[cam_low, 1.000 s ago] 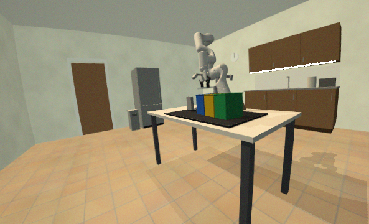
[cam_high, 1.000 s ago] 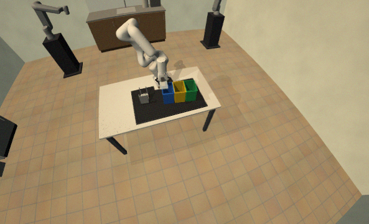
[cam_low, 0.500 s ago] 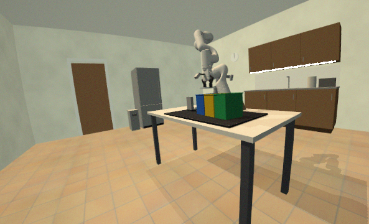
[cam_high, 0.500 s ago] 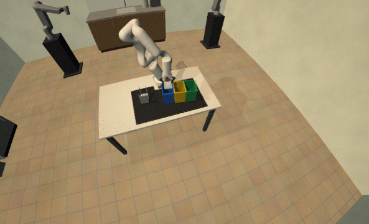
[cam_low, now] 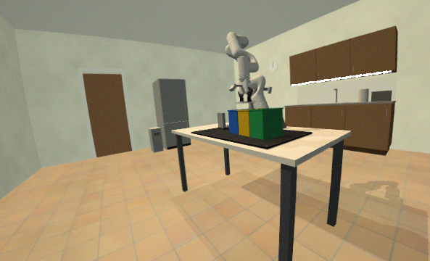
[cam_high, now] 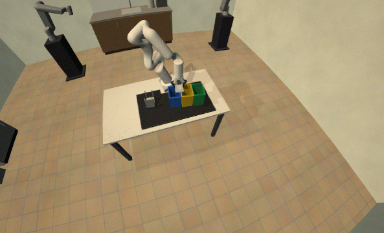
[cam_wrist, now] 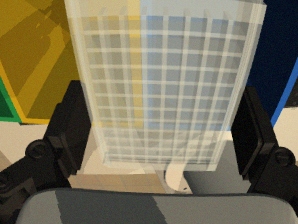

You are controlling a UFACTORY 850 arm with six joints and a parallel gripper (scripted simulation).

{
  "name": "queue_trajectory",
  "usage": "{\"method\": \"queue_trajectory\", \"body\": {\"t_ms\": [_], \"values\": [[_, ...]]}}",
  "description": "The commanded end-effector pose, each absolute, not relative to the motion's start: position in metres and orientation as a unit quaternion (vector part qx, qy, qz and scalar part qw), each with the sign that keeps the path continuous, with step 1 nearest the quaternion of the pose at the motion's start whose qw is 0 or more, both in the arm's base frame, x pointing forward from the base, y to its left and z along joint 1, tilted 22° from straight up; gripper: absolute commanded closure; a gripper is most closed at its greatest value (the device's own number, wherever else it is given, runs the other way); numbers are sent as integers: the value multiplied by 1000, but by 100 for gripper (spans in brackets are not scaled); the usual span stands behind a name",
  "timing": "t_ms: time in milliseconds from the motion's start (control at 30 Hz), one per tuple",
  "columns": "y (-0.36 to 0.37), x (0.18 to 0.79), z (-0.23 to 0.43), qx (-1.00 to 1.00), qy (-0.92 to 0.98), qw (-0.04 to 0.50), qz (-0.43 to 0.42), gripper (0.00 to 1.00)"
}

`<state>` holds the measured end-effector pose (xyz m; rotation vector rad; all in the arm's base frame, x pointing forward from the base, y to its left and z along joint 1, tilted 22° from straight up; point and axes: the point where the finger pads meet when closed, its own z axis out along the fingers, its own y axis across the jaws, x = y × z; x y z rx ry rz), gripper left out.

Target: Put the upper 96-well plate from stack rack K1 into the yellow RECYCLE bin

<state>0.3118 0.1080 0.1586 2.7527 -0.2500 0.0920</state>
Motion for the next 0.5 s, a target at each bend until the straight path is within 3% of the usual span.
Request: {"method": "queue_trajectory", "body": {"t_ms": [0,467], "values": [[119,316,154,978,-89,187,33,100],[161,327,136,978,-89,187,33,100]]}}
